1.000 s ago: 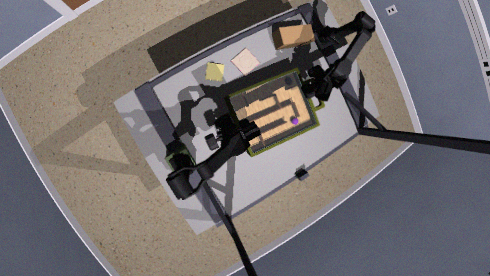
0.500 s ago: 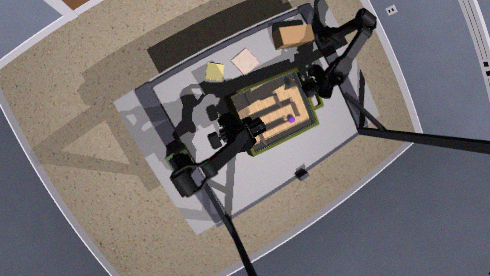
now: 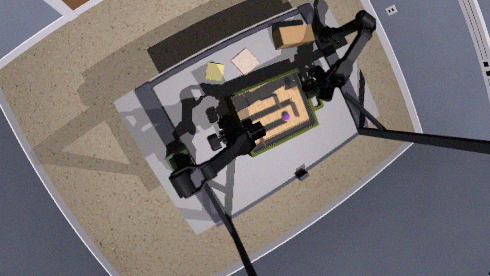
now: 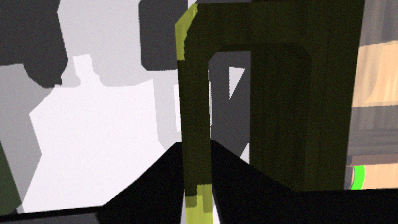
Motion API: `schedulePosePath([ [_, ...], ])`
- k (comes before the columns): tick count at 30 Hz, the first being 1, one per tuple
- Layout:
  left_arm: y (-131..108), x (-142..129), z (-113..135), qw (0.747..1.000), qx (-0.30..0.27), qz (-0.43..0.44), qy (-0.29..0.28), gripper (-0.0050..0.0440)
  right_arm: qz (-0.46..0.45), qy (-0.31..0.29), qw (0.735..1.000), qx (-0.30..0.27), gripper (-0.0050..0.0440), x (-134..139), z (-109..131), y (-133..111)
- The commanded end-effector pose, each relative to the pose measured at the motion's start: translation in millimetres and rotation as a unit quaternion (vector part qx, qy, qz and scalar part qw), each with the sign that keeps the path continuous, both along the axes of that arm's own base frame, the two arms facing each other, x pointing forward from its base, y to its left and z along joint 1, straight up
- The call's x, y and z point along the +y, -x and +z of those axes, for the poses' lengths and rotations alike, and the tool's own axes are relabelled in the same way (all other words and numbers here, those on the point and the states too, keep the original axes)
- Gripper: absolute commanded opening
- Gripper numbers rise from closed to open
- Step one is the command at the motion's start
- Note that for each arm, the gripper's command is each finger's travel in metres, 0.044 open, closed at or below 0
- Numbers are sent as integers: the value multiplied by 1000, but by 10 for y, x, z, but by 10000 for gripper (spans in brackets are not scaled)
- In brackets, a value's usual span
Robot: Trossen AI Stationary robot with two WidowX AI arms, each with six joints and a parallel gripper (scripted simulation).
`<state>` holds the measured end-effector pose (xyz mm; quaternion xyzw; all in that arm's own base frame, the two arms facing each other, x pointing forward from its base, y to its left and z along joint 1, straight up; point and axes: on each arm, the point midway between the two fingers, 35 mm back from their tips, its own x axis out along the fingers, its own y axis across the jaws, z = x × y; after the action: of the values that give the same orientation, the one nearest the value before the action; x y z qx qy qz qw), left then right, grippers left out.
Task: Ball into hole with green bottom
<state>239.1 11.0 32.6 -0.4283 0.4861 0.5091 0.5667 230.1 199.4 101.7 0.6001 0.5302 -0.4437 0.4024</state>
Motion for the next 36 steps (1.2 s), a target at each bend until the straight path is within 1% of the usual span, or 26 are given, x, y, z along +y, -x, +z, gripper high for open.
schedulePosePath([
  [1,-112,-23,172,1000,-4,1,-21,-50,3,-1,1000,-29,-50,72,80,34],
  [3,-107,-14,183,1000,-1,1,-13,-50,4,-8,1000,-29,-50,61,59,44],
  [4,-13,4,66,1000,-12,0,-13,-50,5,-19,1000,-19,-50,88,226,-23],
  [5,5,12,39,1000,-14,-1,-13,-50,4,-14,1000,-9,-50,79,189,-38],
  [6,5,12,45,1000,-11,-1,-3,-50,5,-25,999,-19,-50,67,223,-37],
  [8,15,27,3,1000,-21,-2,12,-50,5,-39,999,-10,-50,53,267,-42],
  [9,-27,19,51,1000,-21,-1,3,-50,5,-30,999,-14,-50,64,240,-30],
  [11,-27,19,51,1000,-21,-1,3,-50,5,-30,999,-14,-50,64,240,-30],
  [12,19,21,-30,1000,-29,-2,10,-50,5,-32,999,5,-50,63,250,-55],
  [13,27,32,-53,999,-32,-2,20,-50,6,-47,999,0,-50,43,315,-56],
  [14,39,35,-79,999,-35,-2,20,-50,5,-43,999,12,-50,38,285,-72],
  [16,34,34,-102,999,-44,-2,14,-50,6,-38,999,21,-50,53,329,-80],
  [18,30,35,-129,998,-51,-2,19,-50,6,-43,999,26,-50,50,360,-80],
  [20,-23,35,-68,999,-52,-1,17,-50,8,-42,999,19,-50,52,338,-39],
  [21,-61,38,-36,998,-56,-2,16,-50,7,-44,999,15,-50,60,367,-45],
  [22,-59,38,-35,998,-56,-2,16,-50,7,-45,999,15,-50,60,365,-45],
  [23,-67,28,-9,999,-40,-1,14,-50,6,-37,999,14,-50,34,237,14],
  [24,-75,24,17,999,-35,1,12,-50,5,-30,1000,5,-50,21,208,12],
  [25,-84,18,39,999,-32,1,7,-50,4,-26,1000,2,-50,27,195,20],
  [26,-54,21,1,999,-38,1,9,-50,5,-33,999,5,-50,48,263,-8],
  [28,-54,21,1,999,-38,1,9,-50,5,-33,999,5,-50,48,263,-8],
  [29,-86,12,59,1000,-26,1,1,-50,4,-21,1000,-5,-50,31,169,24],
  [31,-106,-8,107,1000,-20,1,-12,-50,4,-7,1000,-11,-50,57,139,41],
  [34,-109,13,148,1000,-6,-1,3,-50,4,-21,1000,-22,-50,41,85,48],
  [36,-117,3,183,1000,-1,1,-6,-50,4,-14,999,-31,-50,43,60,46],
])
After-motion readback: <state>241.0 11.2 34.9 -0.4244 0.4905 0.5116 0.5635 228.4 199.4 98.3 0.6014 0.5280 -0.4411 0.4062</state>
